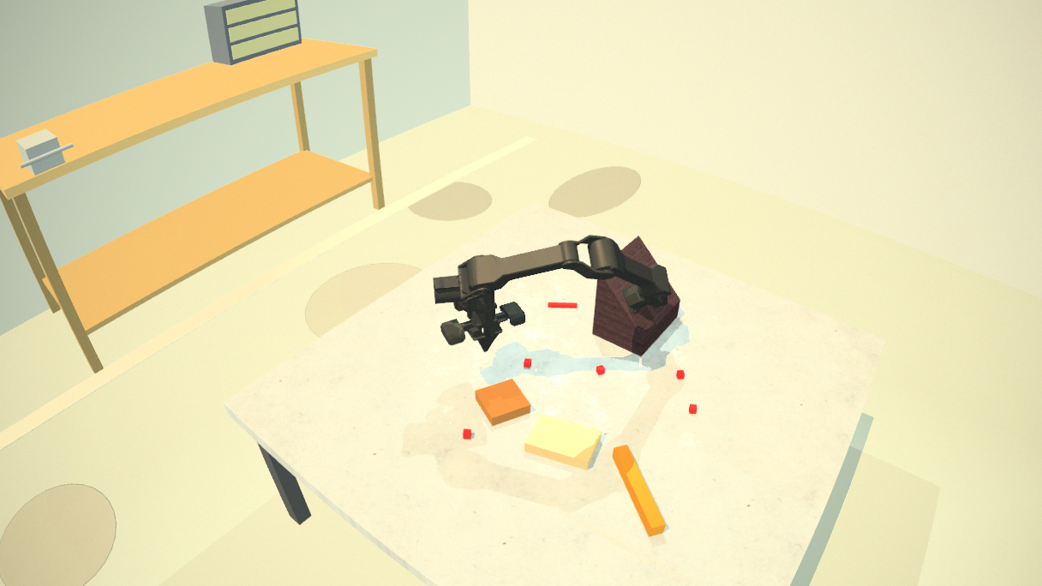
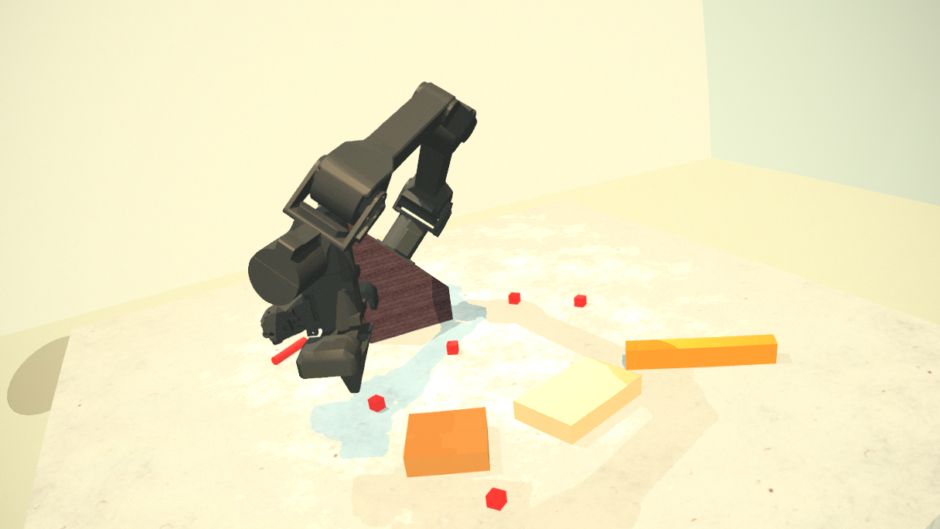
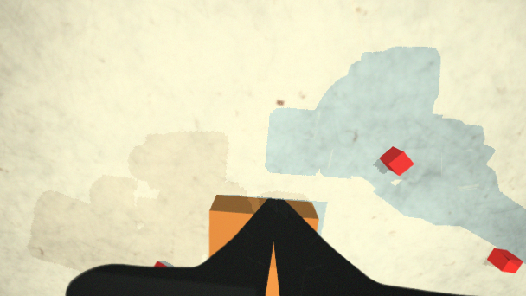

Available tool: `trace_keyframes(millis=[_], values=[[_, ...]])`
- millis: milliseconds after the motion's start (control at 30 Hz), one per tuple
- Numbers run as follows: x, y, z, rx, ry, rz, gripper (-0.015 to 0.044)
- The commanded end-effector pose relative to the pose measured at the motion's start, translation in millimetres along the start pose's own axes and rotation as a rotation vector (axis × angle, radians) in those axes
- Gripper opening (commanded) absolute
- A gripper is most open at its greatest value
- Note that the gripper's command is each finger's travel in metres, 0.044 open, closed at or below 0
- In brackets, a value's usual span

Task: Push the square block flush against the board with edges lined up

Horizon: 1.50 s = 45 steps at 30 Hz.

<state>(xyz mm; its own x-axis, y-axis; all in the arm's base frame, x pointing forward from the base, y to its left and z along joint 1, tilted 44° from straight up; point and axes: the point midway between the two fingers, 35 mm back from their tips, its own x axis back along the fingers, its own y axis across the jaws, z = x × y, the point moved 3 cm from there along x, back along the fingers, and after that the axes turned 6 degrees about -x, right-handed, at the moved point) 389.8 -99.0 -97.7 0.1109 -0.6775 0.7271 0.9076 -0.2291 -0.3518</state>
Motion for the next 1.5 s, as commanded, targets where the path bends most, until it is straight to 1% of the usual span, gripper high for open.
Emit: trace_keyframes(millis=[0, 1200, 1467], values=[[32.4, 1.1, -2.1, 0.003, -0.002, -0.015, 0.0000], [32.5, 1.7, -1.8, 0.005, 0.001, -0.019, 0.0000], [27.4, 4.7, 0.3, 0.259, -0.002, -0.019, 0.0000]])
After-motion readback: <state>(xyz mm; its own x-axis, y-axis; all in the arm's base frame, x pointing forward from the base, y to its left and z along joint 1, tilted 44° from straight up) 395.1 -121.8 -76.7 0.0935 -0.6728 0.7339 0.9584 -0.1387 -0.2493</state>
